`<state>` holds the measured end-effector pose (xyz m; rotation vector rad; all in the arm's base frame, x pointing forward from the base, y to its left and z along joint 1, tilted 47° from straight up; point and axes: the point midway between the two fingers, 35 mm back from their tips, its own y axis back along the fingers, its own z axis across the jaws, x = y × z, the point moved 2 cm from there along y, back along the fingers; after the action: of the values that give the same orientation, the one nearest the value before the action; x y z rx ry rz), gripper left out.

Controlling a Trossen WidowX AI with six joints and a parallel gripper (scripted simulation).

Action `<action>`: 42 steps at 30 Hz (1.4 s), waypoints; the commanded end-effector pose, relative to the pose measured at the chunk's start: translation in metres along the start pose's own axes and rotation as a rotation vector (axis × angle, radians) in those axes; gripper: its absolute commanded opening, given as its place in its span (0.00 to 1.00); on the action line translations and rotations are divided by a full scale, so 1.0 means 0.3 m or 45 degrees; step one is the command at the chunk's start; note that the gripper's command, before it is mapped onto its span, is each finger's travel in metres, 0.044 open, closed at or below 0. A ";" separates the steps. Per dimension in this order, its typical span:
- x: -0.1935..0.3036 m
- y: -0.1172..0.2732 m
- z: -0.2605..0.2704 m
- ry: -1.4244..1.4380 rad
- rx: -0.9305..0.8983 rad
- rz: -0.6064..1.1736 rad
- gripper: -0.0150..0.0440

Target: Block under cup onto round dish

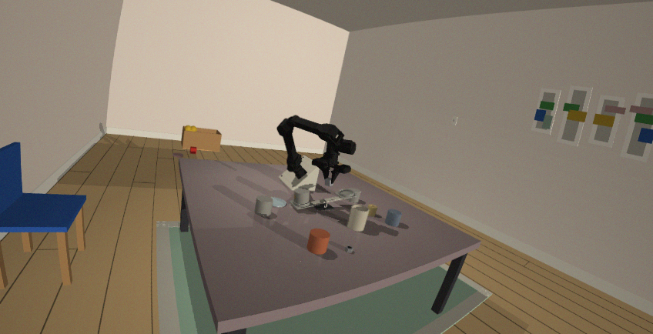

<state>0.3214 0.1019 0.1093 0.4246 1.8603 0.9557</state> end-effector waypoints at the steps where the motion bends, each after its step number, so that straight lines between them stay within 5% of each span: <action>1: -0.106 -0.012 -0.056 -0.008 -0.025 -0.007 0.25; 31: -0.494 -0.144 -0.583 -0.013 0.100 -0.124 0.25; 42: -0.502 -0.210 -0.590 -0.012 0.103 -0.126 0.25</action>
<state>0.2462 -0.1025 0.1968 0.3822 1.8995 0.8181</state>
